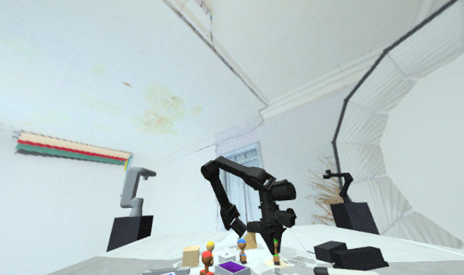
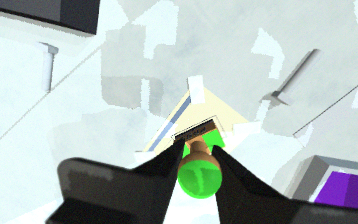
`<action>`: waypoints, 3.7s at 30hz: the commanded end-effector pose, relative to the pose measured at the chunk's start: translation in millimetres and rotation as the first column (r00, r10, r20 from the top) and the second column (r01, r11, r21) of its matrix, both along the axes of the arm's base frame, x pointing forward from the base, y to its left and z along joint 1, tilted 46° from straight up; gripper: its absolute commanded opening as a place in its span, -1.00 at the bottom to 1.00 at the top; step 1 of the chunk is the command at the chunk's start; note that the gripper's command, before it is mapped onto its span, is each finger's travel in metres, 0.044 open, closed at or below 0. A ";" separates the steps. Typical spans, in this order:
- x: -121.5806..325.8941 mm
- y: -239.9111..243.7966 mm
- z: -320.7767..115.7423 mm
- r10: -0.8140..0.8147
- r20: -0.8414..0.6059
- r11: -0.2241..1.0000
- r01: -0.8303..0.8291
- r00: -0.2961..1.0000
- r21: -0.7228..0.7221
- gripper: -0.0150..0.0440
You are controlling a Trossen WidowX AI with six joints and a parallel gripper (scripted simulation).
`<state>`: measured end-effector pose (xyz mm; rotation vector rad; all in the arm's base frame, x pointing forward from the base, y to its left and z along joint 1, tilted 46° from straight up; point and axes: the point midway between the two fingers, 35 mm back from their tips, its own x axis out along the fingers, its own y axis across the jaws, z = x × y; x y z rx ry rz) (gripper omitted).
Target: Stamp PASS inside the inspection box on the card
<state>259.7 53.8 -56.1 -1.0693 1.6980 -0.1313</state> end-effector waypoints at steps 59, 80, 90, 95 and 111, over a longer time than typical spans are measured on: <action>3.0 31.8 31.3 0.004 0.000 1.000 -0.004 1.000 -0.002 -0.49; 7.0 51.1 49.0 0.003 0.000 1.000 -0.003 1.000 -0.003 -0.49; 40.3 61.8 42.6 0.002 0.003 1.000 -0.002 1.000 -0.001 -0.49; 56.3 65.7 38.8 0.001 0.005 1.000 -0.001 1.000 -0.001 -0.49; 100.0 71.9 25.7 -0.001 0.010 1.000 0.001 1.000 -0.002 -0.49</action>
